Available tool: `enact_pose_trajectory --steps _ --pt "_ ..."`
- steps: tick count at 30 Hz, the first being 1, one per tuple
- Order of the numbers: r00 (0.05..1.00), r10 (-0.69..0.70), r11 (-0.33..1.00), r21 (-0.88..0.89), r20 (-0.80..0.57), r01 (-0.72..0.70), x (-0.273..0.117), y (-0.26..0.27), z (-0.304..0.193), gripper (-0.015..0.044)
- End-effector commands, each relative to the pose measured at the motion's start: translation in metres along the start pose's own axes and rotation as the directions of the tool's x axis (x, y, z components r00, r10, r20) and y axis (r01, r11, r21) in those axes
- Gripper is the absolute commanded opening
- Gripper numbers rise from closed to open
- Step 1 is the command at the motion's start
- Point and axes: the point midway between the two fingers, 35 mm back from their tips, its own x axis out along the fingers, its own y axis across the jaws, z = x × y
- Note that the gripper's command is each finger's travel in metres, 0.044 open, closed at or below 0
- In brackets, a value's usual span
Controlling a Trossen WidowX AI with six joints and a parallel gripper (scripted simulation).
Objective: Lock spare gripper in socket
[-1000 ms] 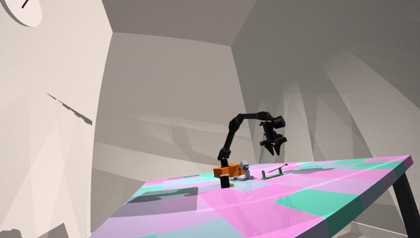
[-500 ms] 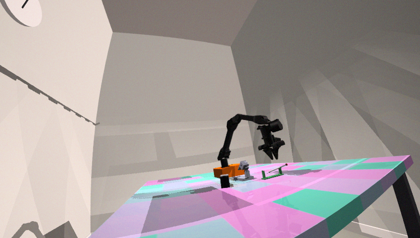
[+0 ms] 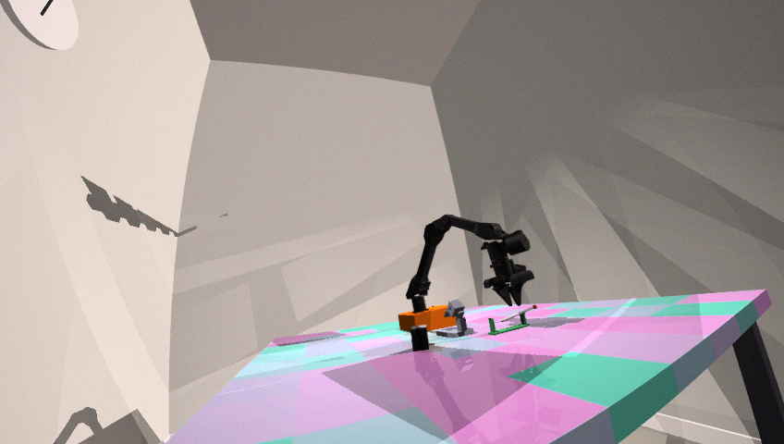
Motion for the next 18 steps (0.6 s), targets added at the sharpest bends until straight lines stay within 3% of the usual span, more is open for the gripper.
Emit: enact_pose_trajectory --steps 1,18 --pt "1.000 0.009 1.000 -0.004 -0.007 -0.009 0.012 0.001 -0.002 0.0180" --pt "1.000 0.009 1.000 -0.004 -0.007 -0.009 0.039 0.002 -0.006 0.0180"
